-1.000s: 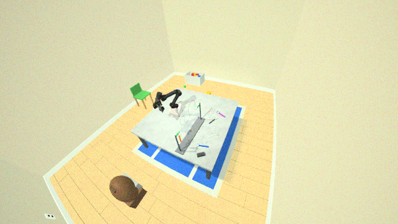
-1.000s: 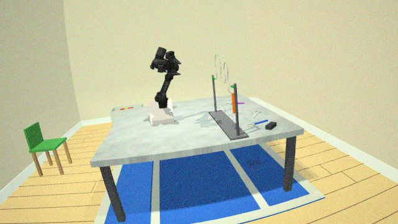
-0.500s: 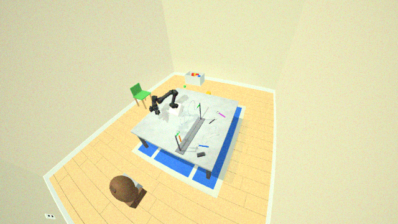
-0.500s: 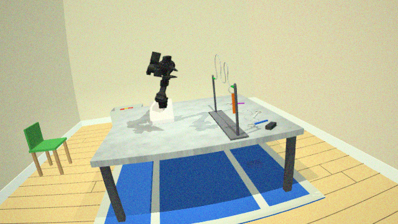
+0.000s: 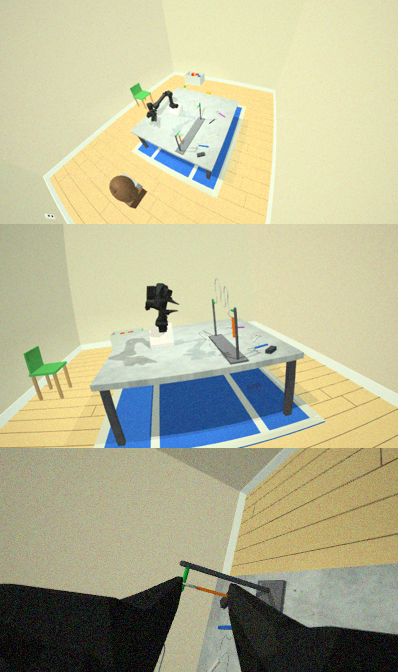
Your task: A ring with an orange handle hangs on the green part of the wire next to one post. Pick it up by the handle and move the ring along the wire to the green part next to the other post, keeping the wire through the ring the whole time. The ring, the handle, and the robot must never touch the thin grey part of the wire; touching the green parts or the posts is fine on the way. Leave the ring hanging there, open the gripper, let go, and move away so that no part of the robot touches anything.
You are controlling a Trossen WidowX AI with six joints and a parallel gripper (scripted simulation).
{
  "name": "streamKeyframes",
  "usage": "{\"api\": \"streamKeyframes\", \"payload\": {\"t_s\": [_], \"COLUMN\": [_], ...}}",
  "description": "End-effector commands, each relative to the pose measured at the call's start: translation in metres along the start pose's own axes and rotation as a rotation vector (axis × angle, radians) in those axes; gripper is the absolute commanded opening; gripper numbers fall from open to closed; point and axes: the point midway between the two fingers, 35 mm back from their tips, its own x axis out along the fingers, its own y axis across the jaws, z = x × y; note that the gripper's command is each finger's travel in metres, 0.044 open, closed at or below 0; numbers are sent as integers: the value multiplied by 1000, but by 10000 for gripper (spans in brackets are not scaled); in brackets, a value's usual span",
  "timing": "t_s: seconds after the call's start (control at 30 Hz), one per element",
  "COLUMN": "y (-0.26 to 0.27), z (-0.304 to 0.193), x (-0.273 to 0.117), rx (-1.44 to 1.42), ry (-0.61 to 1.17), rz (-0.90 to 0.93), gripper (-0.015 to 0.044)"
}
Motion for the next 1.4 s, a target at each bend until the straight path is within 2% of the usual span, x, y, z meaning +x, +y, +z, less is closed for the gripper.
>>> {"api": "streamKeyframes", "payload": {"t_s": [0.0, 0.5, 1.13, 1.37], "y": [-23, -99, -169, -169], "z": [7, -10, -110, -125], "x": [19, 108, 226, 225], "rx": [-140, -694, -1302, -1323], "ry": [40, 167, 168, 164], "rz": [32, 231, 583, 598], "gripper": [160, 160, 160, 160]}}
